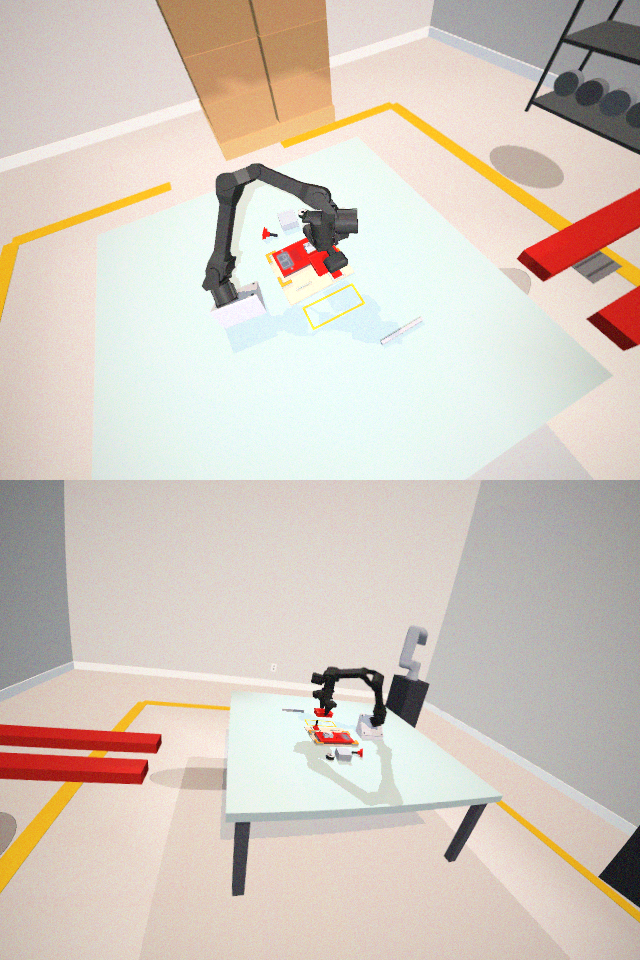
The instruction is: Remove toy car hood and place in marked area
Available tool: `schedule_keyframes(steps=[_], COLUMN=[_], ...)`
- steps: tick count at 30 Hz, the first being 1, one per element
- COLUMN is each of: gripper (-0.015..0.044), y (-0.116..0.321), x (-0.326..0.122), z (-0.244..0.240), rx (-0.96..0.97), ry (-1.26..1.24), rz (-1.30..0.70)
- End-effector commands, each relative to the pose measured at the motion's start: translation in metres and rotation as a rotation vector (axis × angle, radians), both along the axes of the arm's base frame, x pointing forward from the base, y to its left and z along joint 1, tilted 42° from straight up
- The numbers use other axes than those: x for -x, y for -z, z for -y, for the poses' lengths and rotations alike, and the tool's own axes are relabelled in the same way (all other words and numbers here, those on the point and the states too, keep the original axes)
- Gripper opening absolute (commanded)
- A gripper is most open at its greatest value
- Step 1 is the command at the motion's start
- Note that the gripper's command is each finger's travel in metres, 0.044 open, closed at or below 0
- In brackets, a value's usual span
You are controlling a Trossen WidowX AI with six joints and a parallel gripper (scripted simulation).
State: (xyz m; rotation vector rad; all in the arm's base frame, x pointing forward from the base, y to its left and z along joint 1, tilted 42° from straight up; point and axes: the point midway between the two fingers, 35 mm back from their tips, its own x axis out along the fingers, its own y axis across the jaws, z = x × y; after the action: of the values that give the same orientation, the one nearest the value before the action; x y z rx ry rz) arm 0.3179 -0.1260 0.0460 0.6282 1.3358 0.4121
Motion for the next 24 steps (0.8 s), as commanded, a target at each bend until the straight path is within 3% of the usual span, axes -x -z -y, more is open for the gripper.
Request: schedule_keyframes(steps=[1, 13, 24], gripper=[0.0000, 0.0000, 0.0000], y=[0.018, 0.067, 0.072], x=[0.008, 0.043, 0.045], z=[0.021, 0.069, 0.070], rx=[0.005, -0.010, -0.011], ry=[-0.005, -0.011, -0.012], rz=[0.002, 0.009, 0.010])
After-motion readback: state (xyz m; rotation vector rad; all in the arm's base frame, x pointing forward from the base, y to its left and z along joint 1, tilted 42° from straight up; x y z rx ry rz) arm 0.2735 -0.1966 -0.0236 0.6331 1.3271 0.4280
